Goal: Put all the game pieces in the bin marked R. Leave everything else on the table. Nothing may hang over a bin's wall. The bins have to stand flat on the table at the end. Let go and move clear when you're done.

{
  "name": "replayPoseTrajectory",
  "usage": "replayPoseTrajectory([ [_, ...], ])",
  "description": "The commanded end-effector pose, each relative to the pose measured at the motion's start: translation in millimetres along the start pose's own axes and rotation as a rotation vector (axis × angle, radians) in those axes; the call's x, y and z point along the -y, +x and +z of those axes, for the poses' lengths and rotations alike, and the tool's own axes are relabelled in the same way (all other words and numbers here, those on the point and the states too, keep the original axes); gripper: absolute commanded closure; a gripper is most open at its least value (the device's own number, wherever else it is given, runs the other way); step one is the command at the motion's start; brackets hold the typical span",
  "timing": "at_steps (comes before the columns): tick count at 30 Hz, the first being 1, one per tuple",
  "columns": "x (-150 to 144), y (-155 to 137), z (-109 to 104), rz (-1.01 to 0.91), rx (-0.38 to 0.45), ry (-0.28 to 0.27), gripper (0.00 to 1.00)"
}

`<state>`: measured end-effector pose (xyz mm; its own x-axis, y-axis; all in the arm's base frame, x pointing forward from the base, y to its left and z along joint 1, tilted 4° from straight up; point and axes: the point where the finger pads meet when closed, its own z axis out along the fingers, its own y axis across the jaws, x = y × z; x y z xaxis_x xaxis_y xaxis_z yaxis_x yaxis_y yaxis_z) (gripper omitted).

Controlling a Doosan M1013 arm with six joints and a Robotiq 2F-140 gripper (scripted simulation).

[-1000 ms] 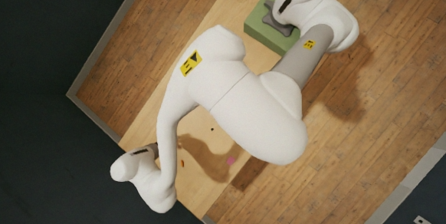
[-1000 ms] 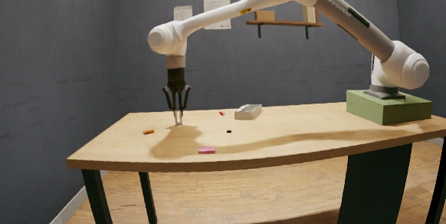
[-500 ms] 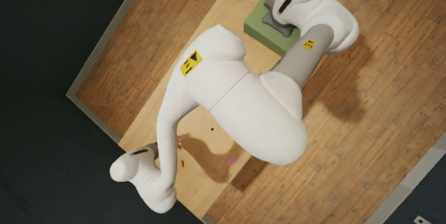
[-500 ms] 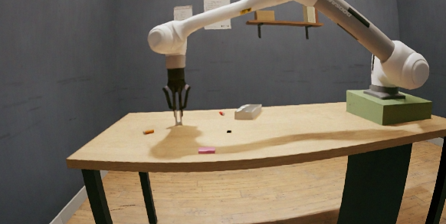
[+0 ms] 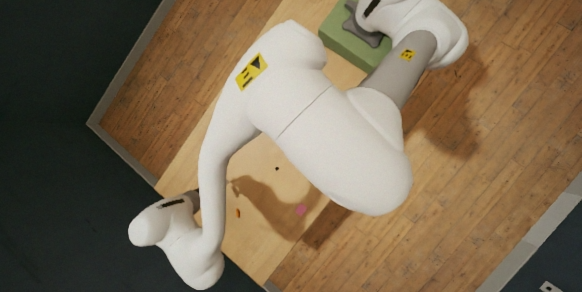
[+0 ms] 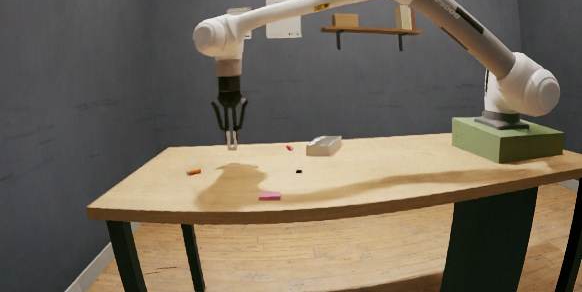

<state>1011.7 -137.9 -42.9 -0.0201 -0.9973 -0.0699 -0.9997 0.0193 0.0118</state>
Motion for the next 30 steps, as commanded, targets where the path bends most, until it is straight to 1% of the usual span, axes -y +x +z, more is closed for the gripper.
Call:
replayPoseTrajectory([
  [1, 0.6, -0.1, -11.6, 0.0, 0.0, 0.002, 0.84],
  [3, 0.6, -0.1, -18.3, 0.0, 0.0, 0.002, 0.84],
  [17, 0.6, -0.1, -17.9, 0.0, 0.0, 0.002, 0.84],
  [25, -46.0, 11.5, -17.8, 0.0, 0.0, 0.002, 0.84],
  [27, -46.0, 11.5, -17.8, 0.0, 0.0, 0.002, 0.84],
  [30, -63.5, 15.8, -17.8, 0.0, 0.0, 0.002, 0.84],
])
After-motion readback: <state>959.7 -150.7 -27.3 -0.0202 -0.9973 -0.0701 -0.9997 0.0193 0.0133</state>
